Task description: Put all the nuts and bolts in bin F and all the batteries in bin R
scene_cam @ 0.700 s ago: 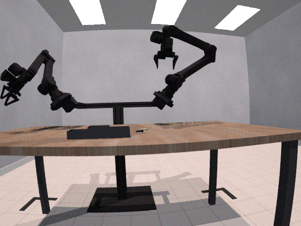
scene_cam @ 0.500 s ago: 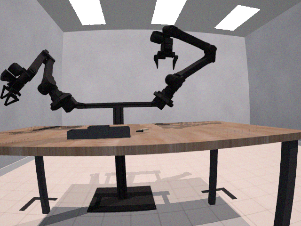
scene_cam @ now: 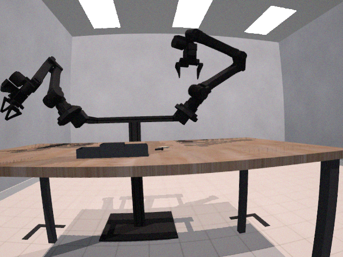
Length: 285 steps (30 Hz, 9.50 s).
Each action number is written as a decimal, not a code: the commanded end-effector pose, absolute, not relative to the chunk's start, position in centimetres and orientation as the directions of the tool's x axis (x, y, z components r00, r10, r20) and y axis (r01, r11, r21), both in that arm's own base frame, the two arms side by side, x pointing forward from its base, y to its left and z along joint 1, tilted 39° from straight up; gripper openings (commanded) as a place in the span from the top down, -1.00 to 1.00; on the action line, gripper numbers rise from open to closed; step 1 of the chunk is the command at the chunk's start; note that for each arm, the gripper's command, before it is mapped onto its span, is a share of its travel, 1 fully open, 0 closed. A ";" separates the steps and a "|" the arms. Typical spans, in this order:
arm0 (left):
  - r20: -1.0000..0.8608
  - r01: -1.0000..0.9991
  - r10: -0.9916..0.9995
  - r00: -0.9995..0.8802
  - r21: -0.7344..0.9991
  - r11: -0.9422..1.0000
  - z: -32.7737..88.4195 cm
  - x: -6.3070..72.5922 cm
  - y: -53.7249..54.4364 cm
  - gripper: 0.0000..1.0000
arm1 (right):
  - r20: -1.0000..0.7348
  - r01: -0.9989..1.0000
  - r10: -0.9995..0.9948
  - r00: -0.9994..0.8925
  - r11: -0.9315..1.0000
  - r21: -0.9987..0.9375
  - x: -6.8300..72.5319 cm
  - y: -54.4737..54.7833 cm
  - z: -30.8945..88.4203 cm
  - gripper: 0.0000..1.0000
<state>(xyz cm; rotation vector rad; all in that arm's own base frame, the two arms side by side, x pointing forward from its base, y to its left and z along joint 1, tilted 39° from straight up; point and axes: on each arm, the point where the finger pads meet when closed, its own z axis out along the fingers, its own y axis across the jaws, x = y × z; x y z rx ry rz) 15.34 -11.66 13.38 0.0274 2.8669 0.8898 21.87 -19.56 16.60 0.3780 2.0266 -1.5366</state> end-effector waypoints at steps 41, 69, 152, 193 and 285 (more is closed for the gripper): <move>-0.067 0.112 0.169 -0.983 0.511 0.852 14.7 15.4 -12.8 -1.00 | -0.592 0.540 -0.110 -0.799 0.302 -0.786 22.0 -19.6 16.8 -1.00; 0.012 0.396 0.424 -0.905 0.382 0.835 17.6 15.1 -14.5 -1.00 | -0.592 0.540 -0.110 -0.799 0.302 -0.786 22.0 -19.6 16.8 -1.00; -0.251 0.970 0.961 0.118 0.238 -0.057 32.0 10.9 -16.7 -1.00 | -0.592 0.540 -0.110 -0.799 0.302 -0.786 22.0 -19.6 16.8 -1.00; -0.282 0.931 0.914 0.292 0.304 -0.204 34.0 10.0 -16.3 -1.00 | -0.592 0.540 -0.110 -0.799 0.302 -0.786 22.0 -19.6 16.8 -1.00; -0.282 0.841 0.886 -0.369 0.304 0.447 34.0 18.1 -5.9 -1.00 | -0.592 0.540 -0.110 -0.799 0.302 -0.786 22.0 -19.6 16.8 -1.00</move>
